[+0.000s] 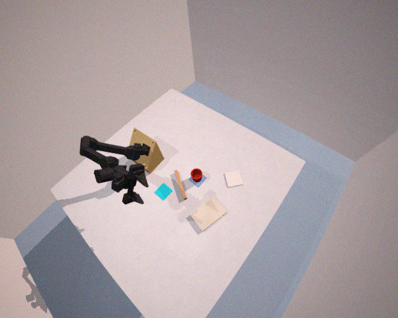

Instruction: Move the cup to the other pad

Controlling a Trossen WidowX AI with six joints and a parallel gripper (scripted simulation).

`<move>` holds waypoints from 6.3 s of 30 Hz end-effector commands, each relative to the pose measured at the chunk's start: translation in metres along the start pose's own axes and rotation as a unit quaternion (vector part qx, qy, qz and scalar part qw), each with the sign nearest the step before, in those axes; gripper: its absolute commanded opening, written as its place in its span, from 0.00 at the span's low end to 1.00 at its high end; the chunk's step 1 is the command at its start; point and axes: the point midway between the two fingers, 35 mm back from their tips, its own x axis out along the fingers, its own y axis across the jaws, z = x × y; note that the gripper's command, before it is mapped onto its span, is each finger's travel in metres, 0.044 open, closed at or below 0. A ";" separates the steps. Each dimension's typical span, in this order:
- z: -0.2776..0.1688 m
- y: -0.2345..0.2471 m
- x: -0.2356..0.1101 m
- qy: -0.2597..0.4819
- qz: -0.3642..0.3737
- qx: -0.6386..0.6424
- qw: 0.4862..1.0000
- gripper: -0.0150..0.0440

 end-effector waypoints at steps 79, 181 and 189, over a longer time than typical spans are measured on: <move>-0.442 -0.011 -0.040 0.300 -0.674 0.251 0.627 0.50; -0.375 -0.011 -0.069 0.301 -0.674 0.250 0.627 0.25; -0.365 -0.020 -0.077 0.301 -0.674 0.249 0.627 0.25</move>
